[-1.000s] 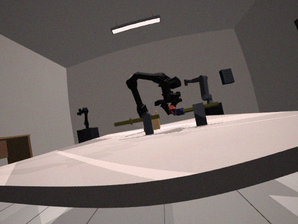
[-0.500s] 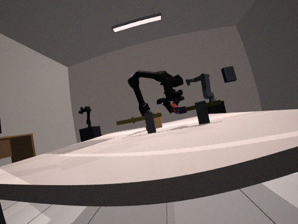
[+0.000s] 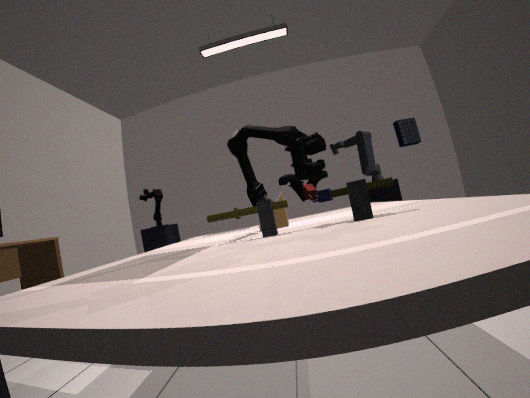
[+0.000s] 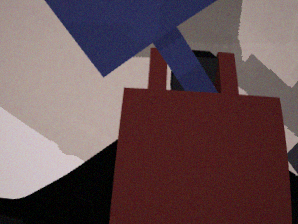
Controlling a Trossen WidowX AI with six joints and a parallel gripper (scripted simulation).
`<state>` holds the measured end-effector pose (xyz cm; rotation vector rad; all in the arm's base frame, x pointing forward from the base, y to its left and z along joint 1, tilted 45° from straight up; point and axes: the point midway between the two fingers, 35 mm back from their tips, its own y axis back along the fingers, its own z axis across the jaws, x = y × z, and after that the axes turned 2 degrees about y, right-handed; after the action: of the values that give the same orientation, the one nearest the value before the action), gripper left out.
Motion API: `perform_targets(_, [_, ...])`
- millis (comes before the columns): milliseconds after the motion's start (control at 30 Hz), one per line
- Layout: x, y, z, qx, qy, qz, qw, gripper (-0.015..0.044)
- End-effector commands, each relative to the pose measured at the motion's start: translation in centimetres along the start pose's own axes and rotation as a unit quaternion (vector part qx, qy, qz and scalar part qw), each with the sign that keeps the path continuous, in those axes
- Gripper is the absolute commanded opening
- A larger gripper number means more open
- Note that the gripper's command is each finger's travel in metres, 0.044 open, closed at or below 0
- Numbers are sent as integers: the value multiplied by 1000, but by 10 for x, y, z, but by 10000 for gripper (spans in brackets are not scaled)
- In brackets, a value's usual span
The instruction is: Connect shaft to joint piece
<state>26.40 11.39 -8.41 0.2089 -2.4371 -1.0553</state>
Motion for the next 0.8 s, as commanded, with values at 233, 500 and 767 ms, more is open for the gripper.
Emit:
perform_targets(233, [0, -1, 0, 0, 1, 0, 1000, 182])
perform_targets(500, [0, -1, 0, 0, 1, 0, 1000, 182])
perform_targets(767, [0, 0, 0, 0, 0, 0, 1000, 121])
